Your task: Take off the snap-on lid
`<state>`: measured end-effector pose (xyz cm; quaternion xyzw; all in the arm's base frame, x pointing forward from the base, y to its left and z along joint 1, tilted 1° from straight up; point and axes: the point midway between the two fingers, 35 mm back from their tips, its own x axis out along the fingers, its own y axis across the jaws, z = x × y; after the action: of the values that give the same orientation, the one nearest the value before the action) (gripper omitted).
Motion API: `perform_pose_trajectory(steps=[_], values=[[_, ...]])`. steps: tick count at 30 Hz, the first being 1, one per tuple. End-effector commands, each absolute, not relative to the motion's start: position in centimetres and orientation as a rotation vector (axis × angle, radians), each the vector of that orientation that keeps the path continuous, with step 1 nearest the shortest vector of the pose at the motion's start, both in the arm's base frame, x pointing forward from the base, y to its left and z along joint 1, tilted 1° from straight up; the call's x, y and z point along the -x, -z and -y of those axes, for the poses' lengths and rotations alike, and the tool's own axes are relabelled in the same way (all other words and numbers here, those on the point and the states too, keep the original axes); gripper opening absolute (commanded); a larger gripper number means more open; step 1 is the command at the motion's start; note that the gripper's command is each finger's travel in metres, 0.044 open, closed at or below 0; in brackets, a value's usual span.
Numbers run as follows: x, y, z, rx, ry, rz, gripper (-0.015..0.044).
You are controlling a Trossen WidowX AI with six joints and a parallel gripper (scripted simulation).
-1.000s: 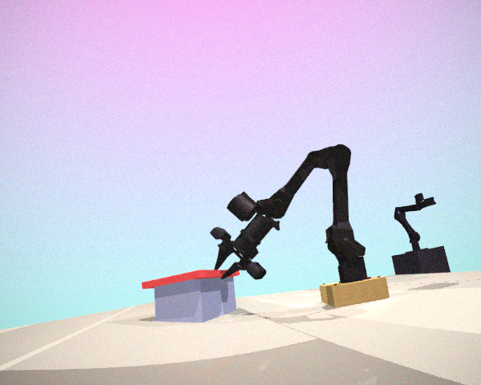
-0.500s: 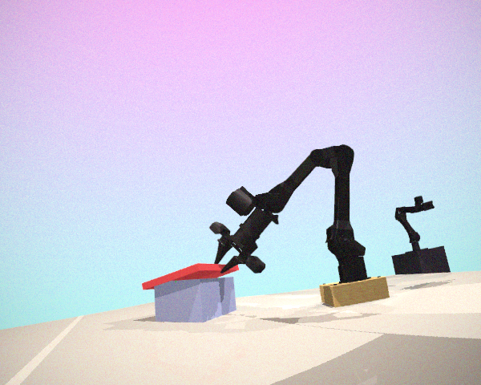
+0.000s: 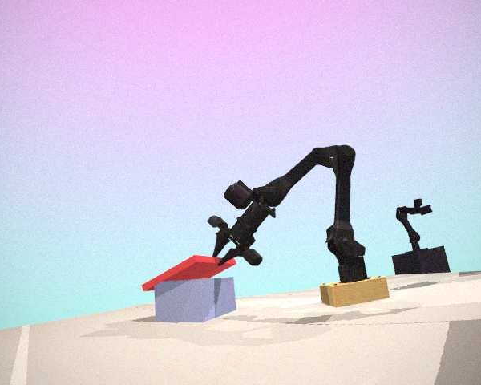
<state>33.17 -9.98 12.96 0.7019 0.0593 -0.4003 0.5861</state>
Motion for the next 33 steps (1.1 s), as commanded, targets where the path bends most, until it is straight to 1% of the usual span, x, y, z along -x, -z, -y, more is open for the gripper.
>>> perform_pose_trajectory(steps=[1, 33], values=[[-33.5, -14.1, 10.1, -1.638, 0.917, -0.13, 0.0], [-35.3, -18.4, 11.1, -1.637, 0.916, -0.128, 0.0]])
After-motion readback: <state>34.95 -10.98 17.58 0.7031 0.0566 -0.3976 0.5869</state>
